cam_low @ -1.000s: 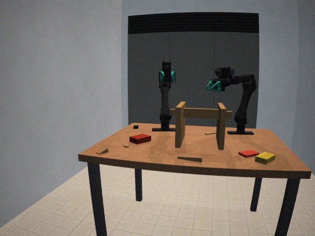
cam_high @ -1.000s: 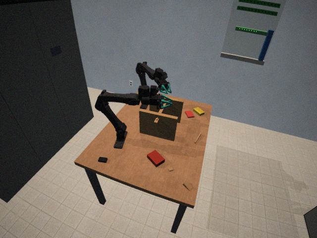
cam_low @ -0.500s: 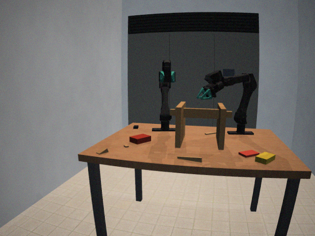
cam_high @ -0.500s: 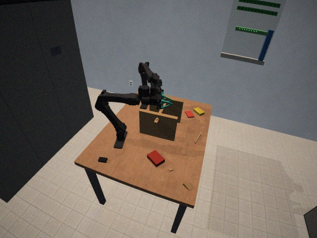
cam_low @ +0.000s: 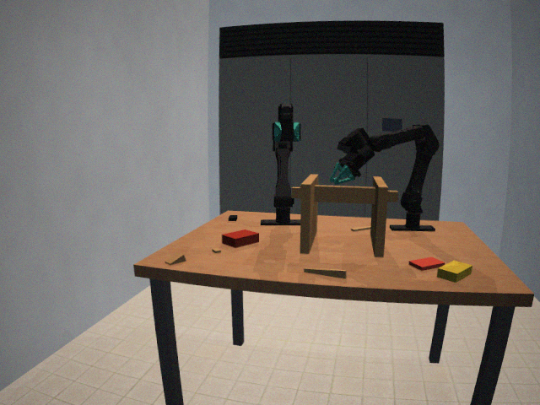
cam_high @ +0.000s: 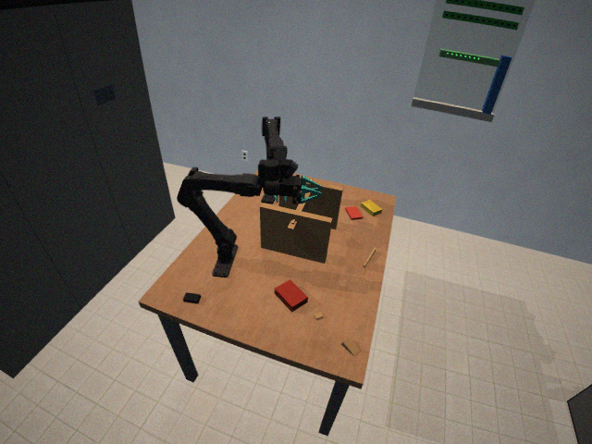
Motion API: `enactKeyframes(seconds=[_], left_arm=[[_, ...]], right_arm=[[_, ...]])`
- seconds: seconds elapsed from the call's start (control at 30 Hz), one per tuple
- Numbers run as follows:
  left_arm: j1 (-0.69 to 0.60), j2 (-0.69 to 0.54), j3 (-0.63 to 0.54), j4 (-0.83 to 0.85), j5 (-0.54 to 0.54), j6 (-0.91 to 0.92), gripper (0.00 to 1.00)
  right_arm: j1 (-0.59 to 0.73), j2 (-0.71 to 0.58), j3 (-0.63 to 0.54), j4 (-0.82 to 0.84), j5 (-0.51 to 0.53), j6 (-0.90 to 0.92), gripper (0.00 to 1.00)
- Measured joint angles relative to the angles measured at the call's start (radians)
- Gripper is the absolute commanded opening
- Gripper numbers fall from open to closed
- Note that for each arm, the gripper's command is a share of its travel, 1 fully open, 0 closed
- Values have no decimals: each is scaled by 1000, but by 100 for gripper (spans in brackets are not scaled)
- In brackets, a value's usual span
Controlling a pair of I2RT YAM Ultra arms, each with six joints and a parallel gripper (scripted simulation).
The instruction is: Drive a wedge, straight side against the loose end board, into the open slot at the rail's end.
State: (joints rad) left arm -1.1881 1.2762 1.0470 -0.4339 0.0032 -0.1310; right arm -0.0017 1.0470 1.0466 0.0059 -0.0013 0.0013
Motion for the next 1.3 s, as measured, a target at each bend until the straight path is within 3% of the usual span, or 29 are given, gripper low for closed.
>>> enactKeyframes(seconds=[0.57, 1.3], left_arm=[[-223, 93, -1, -178, -1, -52, 37], [-225, 286, 0, -568, -2, -168, 37]], right_arm=[[0, 0, 0, 0, 0, 0, 45], [0, 0, 0, 0, 0, 0, 45]])
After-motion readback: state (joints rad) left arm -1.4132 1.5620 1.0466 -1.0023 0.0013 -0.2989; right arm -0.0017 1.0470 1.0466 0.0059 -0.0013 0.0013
